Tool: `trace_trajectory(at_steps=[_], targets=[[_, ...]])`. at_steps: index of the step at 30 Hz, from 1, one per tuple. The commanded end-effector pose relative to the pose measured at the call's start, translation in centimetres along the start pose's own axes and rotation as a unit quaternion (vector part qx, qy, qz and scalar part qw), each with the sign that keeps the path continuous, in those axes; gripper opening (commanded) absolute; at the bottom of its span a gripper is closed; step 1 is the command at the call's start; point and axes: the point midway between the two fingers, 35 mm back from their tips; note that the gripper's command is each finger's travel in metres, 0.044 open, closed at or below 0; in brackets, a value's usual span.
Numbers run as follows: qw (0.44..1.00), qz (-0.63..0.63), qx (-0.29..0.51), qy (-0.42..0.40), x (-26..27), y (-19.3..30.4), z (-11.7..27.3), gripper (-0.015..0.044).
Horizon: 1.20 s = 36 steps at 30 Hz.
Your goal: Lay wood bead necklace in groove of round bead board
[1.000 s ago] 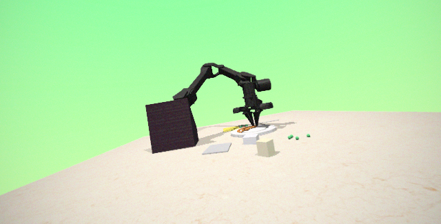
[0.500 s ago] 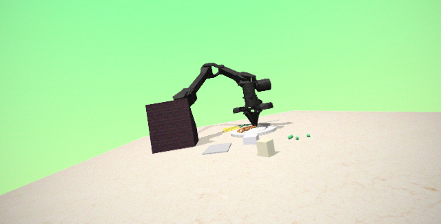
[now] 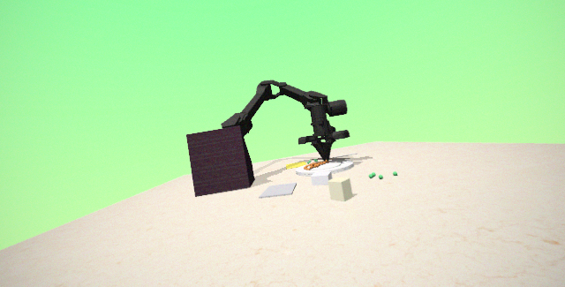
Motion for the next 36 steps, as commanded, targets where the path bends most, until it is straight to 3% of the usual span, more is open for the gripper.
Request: trace_trajectory(at_steps=[1,14,30,36], targets=[[1.0,0.001,-0.002,-0.001,-0.2,-0.2,0.2,0.0],[1.0,0.002,-0.003,0.0,-3.3,-2.5,0.3,0.0],[1.0,0.002,-0.003,0.0,-3.4,-2.5,-0.8,0.0],[1.0,0.005,-0.002,0.002,-3.4,-2.5,-0.4,0.0157]])
Point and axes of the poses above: the point midway between the two fingers, 35 mm back from their tips, its own z axis back along the fingers, its own x axis across the jaws, y = z × x, and after that the axes turned 3 degrees about -z, right-handed
